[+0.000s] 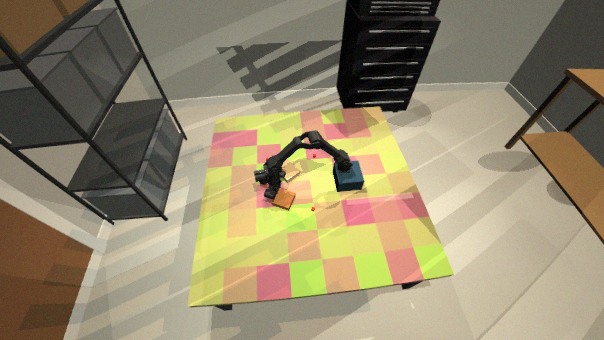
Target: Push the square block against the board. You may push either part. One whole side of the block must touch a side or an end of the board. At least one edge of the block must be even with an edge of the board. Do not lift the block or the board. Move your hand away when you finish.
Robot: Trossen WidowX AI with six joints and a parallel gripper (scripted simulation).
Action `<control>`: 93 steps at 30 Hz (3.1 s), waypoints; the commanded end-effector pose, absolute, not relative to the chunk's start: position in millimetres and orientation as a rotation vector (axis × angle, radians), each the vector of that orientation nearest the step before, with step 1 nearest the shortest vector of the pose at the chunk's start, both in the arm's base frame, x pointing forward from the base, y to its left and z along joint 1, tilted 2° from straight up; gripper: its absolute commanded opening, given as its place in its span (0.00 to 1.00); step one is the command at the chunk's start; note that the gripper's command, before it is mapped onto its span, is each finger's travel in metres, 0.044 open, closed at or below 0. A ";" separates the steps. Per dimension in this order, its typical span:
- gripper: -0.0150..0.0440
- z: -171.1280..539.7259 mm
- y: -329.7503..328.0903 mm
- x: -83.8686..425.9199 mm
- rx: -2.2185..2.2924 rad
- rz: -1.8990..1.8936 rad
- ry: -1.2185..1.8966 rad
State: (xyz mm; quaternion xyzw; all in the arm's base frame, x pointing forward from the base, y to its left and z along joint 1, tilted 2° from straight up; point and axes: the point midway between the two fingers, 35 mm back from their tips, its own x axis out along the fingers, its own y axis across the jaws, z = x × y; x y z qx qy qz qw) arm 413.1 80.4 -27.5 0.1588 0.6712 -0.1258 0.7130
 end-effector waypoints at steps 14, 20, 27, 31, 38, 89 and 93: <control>0.25 -33.3 94.2 385.3 0.349 -0.278 1.512; 0.25 -33.6 98.4 377.9 0.349 -0.278 1.512; 0.25 -33.9 103.5 369.2 0.349 -0.278 1.513; 0.25 -34.1 106.5 364.4 0.350 -0.278 1.514; 0.25 -34.5 111.9 356.1 0.350 -0.278 1.514; 0.25 22.4 94.8 400.2 0.349 -0.278 1.510; 0.25 22.4 94.8 400.2 0.349 -0.278 1.510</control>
